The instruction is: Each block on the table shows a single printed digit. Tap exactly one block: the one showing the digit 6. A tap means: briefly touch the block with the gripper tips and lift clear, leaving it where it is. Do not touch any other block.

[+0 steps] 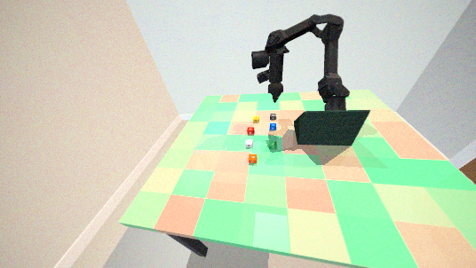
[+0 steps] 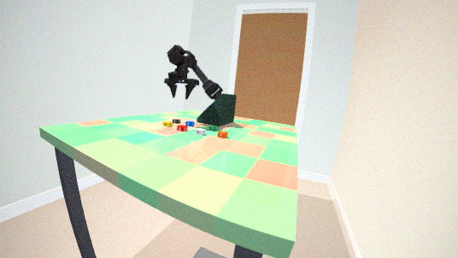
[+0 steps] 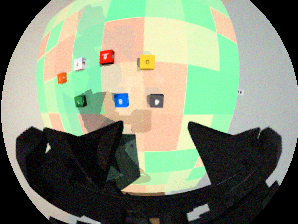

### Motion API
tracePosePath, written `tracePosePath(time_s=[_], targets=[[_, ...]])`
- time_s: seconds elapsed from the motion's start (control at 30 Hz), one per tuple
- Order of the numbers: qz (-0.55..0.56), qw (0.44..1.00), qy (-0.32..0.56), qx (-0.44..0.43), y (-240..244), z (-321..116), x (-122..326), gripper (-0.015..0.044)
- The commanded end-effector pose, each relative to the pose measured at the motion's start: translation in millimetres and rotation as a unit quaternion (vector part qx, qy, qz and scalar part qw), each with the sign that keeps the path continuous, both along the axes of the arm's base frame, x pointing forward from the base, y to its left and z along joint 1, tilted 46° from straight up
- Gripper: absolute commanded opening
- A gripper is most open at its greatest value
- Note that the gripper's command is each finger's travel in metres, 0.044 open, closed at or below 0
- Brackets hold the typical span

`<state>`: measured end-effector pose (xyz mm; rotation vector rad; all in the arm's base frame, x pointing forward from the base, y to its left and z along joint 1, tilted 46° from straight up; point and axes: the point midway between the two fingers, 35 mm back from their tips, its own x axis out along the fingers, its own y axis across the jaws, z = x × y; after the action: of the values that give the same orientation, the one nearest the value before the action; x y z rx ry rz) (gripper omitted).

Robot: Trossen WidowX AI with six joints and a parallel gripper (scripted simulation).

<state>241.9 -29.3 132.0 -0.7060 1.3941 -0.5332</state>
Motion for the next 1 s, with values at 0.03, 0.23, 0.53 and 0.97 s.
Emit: tracePosePath(time_s=[0.03,0.23,0.53,0.97], targets=[[0.004,1.0,0.004,0.002,43.2,-44.2,3.3,0.04],[0.003,1.0,0.004,0.001,57.7,-59.9,0.8,0.04],[0.003,1.0,0.004,0.001,57.7,-59.9,0.8,0.04],[0.004,1.0,0.004,0.005,85.1,-83.7,4.5,0.04]])
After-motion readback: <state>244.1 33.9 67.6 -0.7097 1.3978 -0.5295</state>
